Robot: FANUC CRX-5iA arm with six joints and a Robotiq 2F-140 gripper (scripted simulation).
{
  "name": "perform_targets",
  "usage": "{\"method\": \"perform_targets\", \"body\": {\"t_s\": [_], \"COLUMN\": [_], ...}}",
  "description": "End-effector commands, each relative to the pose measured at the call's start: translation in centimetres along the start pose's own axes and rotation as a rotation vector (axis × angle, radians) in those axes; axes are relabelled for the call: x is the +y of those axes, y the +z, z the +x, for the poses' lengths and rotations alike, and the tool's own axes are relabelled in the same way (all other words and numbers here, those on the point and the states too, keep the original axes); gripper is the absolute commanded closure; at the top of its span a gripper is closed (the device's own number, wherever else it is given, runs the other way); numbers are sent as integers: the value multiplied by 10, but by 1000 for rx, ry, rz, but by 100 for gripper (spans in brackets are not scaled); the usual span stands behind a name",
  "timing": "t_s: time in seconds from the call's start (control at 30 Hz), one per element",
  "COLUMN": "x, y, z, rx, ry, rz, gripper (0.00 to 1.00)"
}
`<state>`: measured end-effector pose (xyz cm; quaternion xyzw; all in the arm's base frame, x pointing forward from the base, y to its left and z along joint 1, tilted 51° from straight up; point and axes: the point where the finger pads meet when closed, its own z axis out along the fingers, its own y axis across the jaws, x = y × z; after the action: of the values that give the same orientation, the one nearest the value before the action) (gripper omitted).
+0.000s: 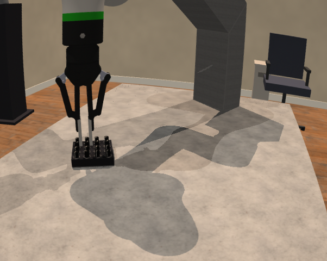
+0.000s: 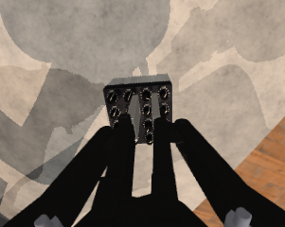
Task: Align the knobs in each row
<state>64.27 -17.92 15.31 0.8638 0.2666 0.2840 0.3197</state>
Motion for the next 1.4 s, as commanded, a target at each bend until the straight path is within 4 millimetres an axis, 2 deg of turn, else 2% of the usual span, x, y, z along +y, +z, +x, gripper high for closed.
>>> {"method": "perform_targets", "body": {"t_s": [0.0,0.5,1.37], "x": [0,0,0], "y": [4,13,14], "z": [0,0,0], "rx": [2,2,2], "ry": [0,0,0], "rz": [-1,-1,-1], "gripper": [88,88,88]}}
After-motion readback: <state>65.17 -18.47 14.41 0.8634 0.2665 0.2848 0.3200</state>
